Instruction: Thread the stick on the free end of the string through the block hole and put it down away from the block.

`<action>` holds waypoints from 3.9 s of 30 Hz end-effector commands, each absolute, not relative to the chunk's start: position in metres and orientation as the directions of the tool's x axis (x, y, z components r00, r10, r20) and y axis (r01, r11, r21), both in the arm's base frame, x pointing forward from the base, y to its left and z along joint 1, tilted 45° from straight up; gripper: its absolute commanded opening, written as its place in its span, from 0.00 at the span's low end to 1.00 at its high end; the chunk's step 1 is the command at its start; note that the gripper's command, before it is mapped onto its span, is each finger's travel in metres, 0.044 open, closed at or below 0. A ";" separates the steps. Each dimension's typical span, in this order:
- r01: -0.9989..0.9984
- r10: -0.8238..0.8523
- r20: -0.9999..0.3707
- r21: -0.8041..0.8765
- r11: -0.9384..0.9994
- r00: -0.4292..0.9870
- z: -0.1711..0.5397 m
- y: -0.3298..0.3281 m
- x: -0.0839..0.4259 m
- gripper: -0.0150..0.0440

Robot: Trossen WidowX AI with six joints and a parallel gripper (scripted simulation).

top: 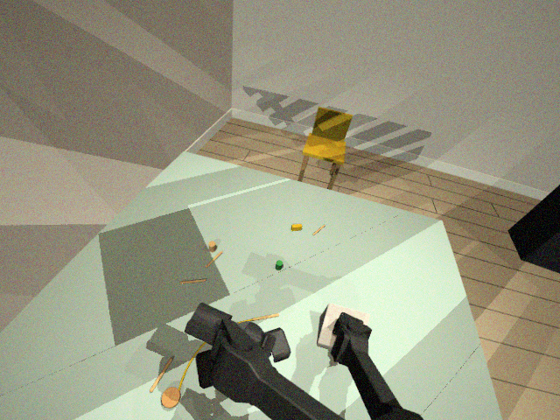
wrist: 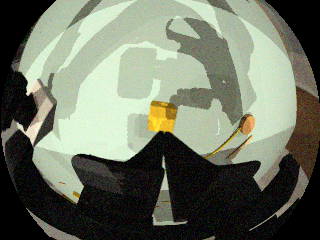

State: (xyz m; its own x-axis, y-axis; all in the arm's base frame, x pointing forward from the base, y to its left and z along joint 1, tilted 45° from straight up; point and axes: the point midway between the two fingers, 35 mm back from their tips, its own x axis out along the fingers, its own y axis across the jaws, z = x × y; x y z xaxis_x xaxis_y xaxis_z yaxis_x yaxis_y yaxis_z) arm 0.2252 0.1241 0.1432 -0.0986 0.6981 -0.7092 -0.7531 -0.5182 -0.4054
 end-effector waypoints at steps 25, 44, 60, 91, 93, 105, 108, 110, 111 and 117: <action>-0.353 0.688 -0.720 0.670 0.653 -0.096 0.105 0.088 0.244 1.00; 0.896 0.688 -0.719 0.238 0.375 -0.098 0.075 0.058 0.250 1.00; 0.772 0.695 -0.712 -0.497 -0.398 -0.100 0.053 0.036 0.249 1.00; 0.558 0.697 -0.710 -0.620 -0.551 -0.101 0.048 0.032 0.249 0.51; 0.558 0.697 -0.710 -0.620 -0.551 -0.101 0.048 0.032 0.249 0.46; 0.558 0.696 -0.711 -0.619 -0.552 -0.101 0.044 0.036 0.249 0.46; 0.558 0.696 -0.711 -0.619 -0.552 -0.100 0.040 0.039 0.249 0.46; 0.558 0.696 -0.711 -0.619 -0.552 -0.100 0.038 0.041 0.249 0.46; 0.558 0.696 -0.711 -0.619 -0.552 -0.100 0.037 0.042 0.249 0.46; 0.558 0.696 -0.712 -0.619 -0.553 -0.100 0.029 0.049 0.248 0.46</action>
State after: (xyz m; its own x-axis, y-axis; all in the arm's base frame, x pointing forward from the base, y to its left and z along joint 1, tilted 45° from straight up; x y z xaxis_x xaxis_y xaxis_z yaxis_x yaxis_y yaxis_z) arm 0.2513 0.0452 0.0337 -0.0940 0.6910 -0.7167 0.5686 -0.5537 -0.6084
